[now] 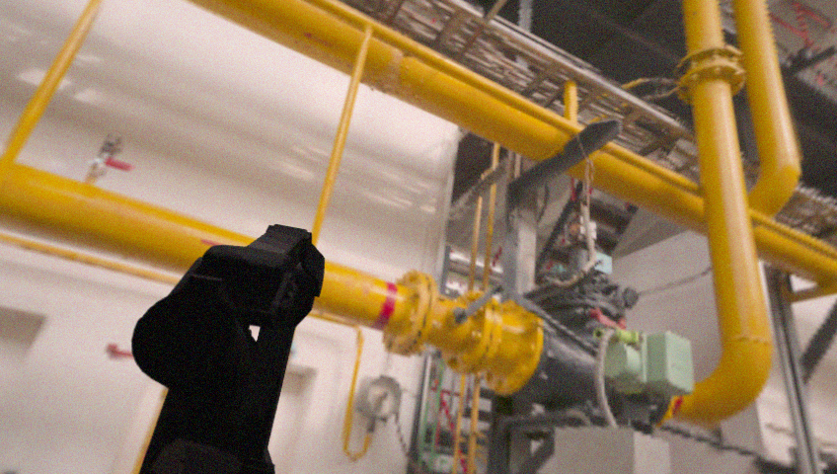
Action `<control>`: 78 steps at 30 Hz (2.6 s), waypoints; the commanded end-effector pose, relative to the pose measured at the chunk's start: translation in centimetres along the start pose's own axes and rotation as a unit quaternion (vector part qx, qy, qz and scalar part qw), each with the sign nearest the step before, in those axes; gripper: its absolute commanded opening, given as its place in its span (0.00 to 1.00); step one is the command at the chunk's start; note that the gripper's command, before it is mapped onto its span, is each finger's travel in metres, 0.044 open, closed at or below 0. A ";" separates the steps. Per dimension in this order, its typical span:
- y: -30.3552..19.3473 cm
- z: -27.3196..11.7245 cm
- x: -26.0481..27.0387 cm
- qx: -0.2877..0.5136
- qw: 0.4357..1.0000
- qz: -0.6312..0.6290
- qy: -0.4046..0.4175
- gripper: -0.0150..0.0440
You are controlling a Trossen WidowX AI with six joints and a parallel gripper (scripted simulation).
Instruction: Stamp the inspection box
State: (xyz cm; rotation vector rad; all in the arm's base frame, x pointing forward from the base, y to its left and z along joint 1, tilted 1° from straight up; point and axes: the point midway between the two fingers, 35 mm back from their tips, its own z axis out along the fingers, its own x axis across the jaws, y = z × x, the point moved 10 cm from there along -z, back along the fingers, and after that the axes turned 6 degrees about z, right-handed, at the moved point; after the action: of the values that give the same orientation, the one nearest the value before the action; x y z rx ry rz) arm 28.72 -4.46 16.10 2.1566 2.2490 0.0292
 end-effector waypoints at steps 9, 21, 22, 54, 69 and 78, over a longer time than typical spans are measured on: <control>0.1 0.1 0.0 -0.002 1.000 0.000 0.002 0.25; 0.1 0.2 0.0 -0.002 1.000 0.000 0.002 0.25; 0.1 0.2 0.0 -0.002 1.000 0.000 0.002 0.25; 0.1 -0.9 0.0 -0.002 1.000 0.000 0.002 0.25; 0.2 -3.2 0.0 -0.002 1.000 0.000 0.002 0.25; 0.1 -4.6 0.0 -0.002 1.000 0.000 0.002 0.25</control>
State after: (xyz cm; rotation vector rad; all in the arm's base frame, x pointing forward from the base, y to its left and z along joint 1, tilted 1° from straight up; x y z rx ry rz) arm 28.74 -4.46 20.06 2.1572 2.2499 0.0285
